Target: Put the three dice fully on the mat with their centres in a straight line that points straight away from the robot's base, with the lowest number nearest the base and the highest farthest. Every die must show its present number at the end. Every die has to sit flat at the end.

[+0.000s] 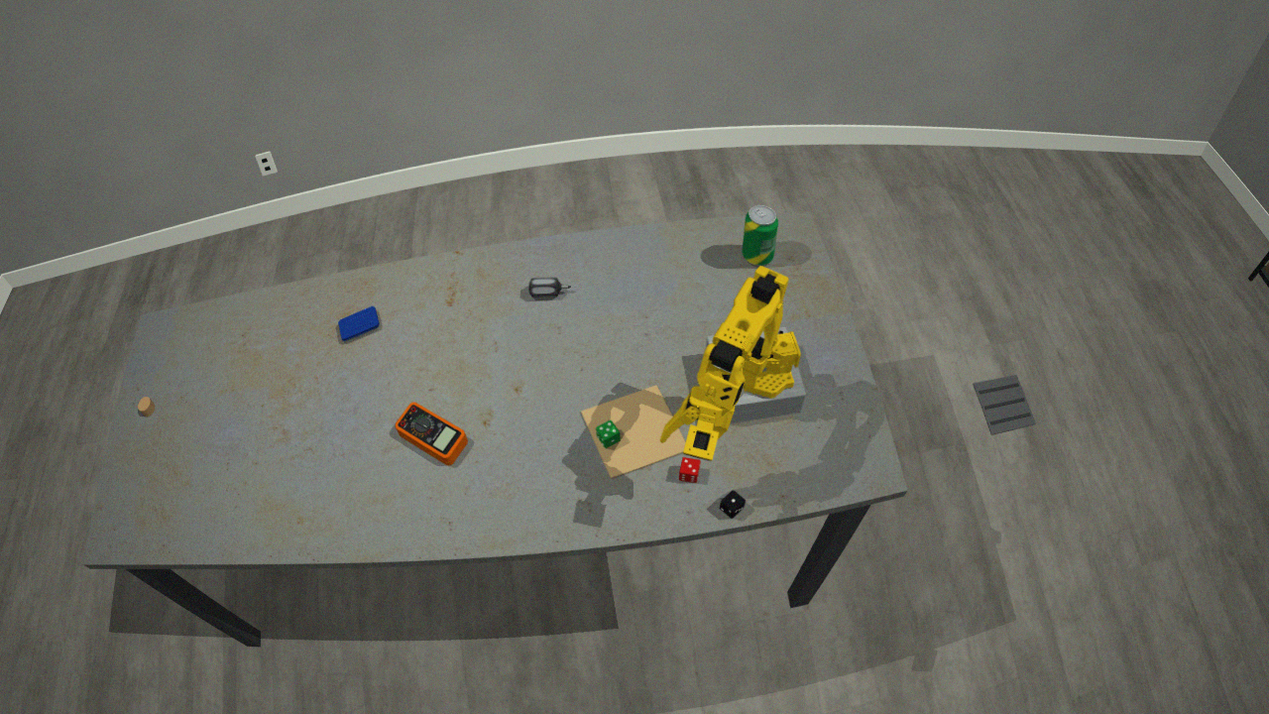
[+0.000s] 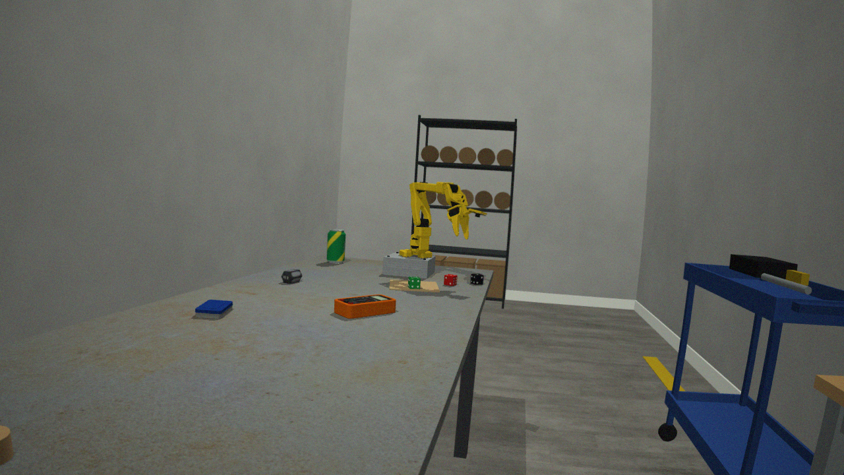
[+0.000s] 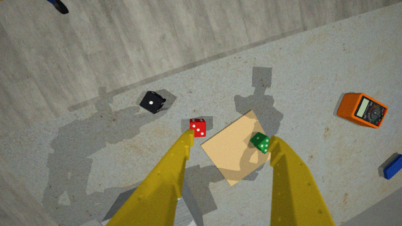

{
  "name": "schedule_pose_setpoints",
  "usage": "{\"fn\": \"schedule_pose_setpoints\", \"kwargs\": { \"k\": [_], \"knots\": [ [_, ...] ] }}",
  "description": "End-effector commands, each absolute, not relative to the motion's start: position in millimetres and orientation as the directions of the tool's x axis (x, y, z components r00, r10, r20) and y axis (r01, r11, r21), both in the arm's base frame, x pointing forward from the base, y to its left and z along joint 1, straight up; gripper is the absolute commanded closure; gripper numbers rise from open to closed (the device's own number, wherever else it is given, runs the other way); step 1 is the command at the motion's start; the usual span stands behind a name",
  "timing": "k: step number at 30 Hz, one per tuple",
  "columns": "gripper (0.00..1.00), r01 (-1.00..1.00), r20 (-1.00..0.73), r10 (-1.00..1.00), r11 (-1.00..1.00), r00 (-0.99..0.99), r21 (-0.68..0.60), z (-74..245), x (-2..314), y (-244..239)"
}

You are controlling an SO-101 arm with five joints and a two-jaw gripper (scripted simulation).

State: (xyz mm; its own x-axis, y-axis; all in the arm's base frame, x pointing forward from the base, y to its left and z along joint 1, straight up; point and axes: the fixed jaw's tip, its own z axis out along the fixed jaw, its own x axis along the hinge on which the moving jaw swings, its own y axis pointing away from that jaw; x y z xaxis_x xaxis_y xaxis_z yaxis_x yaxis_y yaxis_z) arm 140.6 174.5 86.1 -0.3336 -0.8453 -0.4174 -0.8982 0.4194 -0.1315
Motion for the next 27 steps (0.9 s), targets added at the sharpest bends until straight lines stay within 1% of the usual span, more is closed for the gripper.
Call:
{"fn": "schedule_pose_setpoints", "kwargs": {
  "k": [1, 5, 8, 15, 17, 22, 27],
  "knots": [
    [0.65, -0.904, -0.430, -0.846, 0.405, -0.315, -0.137, 86.3, 138.2, 175.8],
    [0.65, -0.905, -0.415, -0.852, 0.404, -0.319, -0.132, 82.9, 137.8, 175.4],
    [0.65, -0.909, -0.377, -0.865, 0.400, -0.330, -0.120, 74.7, 136.7, 174.0],
    [0.65, -0.920, -0.206, -0.908, 0.386, -0.366, -0.066, 39.6, 129.2, 165.0],
    [0.65, -0.920, -0.206, -0.908, 0.386, -0.366, -0.066, 39.6, 129.2, 165.0],
    [0.65, -0.924, -0.069, -0.923, 0.381, -0.379, -0.022, 14.5, 120.6, 154.8],
    [0.65, -0.925, 0.014, -0.925, 0.381, -0.380, 0.004, 0.5, 114.3, 147.4]
  ]
}}
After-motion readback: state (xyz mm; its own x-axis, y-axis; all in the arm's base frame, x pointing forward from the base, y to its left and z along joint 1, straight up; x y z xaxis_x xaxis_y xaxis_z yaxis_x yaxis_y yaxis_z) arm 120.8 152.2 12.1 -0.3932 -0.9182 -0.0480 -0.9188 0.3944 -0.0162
